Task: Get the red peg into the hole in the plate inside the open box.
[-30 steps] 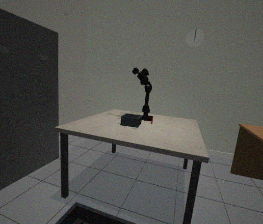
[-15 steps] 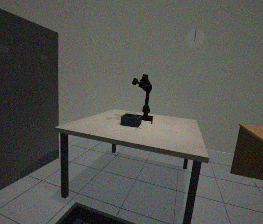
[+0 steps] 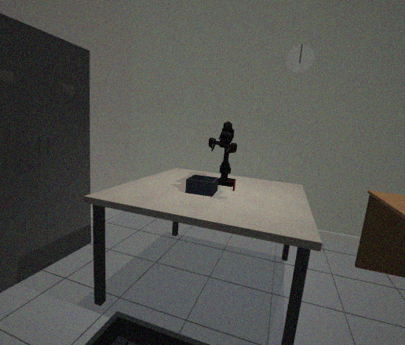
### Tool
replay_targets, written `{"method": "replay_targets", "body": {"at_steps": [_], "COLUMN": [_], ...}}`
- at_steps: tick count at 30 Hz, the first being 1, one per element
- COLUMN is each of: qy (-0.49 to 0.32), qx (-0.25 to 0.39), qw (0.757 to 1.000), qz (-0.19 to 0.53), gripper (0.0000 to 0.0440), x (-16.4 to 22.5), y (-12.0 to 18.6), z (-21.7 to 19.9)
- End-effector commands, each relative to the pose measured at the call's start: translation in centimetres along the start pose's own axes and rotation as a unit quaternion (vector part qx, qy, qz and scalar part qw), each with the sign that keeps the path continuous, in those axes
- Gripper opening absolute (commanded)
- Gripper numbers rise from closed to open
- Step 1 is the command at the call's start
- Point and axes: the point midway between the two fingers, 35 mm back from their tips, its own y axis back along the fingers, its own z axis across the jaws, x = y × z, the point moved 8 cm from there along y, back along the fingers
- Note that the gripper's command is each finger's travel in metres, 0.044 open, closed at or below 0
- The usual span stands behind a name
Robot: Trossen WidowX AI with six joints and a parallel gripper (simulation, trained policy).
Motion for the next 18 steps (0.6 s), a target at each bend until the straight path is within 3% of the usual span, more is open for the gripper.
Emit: {"method": "replay_targets", "body": {"at_steps": [1,9,18], "qy": [-0.023,-0.085,-0.152], "qx": [-0.008,-0.021,-0.001], "qw": [0.999,0.982,0.943], "qz": [0.045,0.165,0.295], "gripper": [0.044,0.044,0.044], "x": [1.6,5.5,9.8], "y": [0.2,1.6,4.2], "z": [0.9,3.6,6.3]}}
